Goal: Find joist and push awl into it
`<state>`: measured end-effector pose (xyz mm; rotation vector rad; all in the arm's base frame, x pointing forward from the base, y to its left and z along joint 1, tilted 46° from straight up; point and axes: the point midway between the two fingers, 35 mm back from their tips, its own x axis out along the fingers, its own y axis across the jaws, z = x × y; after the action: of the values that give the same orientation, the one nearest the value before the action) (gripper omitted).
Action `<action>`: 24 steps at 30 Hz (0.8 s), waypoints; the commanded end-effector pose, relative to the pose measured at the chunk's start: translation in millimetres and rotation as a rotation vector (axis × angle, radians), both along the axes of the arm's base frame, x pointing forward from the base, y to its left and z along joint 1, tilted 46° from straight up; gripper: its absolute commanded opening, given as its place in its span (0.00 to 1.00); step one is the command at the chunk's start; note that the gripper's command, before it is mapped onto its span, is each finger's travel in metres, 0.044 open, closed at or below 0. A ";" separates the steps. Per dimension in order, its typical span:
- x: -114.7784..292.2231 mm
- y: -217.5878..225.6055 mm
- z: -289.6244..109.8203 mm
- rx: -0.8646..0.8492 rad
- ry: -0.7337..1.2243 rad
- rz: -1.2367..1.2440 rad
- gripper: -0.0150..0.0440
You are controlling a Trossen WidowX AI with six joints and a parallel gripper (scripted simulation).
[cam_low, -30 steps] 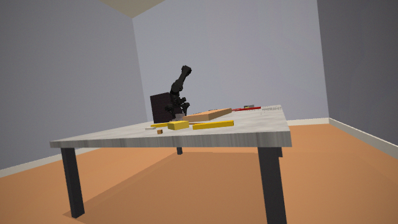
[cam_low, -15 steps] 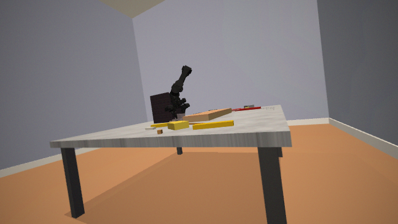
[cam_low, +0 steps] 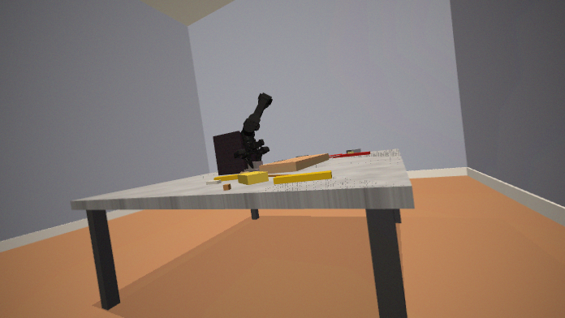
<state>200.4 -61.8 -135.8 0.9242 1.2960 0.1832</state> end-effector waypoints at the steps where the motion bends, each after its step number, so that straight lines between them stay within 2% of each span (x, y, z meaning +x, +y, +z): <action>1: 0.2 0.2 0.1 0.003 0.001 -0.005 0.53; 2: 0.2 0.2 0.1 0.003 0.001 -0.005 0.52; 8: 1.9 -14.8 10.4 -0.001 0.002 -0.006 0.25; 24: -6.4 -73.5 72.0 -0.002 0.003 -0.005 0.25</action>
<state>194.7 -119.8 -78.8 0.9447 1.3075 0.1796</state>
